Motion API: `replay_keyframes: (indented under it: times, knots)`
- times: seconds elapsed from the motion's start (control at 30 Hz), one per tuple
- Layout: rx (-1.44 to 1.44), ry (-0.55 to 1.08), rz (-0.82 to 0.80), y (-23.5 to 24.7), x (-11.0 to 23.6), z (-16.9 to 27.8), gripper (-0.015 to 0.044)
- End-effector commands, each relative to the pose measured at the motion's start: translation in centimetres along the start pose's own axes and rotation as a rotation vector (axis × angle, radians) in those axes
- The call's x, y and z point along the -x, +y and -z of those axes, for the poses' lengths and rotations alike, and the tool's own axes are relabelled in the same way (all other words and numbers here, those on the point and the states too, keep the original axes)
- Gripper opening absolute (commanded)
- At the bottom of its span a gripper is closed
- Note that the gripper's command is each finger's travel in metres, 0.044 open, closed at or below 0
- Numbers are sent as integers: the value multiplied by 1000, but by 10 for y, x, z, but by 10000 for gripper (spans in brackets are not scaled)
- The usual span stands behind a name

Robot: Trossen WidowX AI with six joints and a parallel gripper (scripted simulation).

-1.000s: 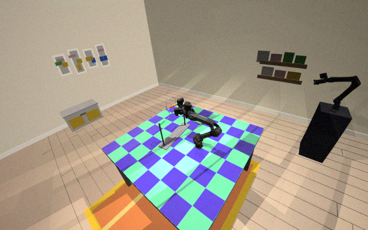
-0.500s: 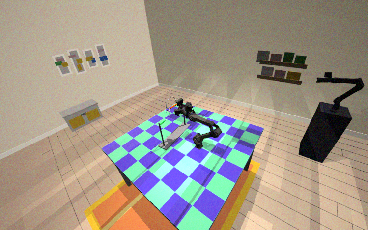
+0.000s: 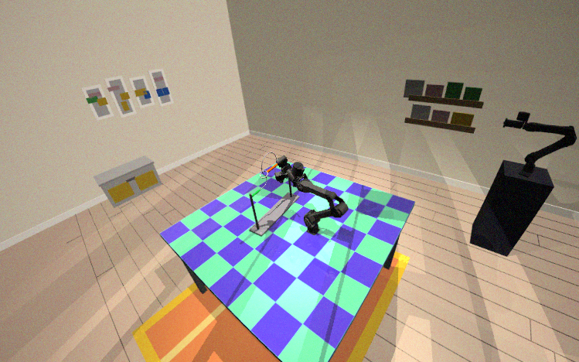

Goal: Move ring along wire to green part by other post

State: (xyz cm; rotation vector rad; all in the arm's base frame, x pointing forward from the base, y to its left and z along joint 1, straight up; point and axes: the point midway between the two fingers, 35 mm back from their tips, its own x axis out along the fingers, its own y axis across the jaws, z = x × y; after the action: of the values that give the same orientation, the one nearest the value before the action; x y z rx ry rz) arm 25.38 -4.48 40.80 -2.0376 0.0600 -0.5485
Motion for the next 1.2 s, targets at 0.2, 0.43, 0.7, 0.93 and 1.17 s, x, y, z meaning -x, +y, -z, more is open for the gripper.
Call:
replay_keyframes:
  times: [0.2,0.43,0.7,0.93,1.17]
  knots:
    - [42,-5,25,5,1,0,-150]
    - [10,0,7,16,1,2,-150]
    - [-85,14,-47,36,4,1,-150]
    - [-196,29,-111,57,8,-2,-150]
    - [-337,48,-191,80,15,-8,-150]
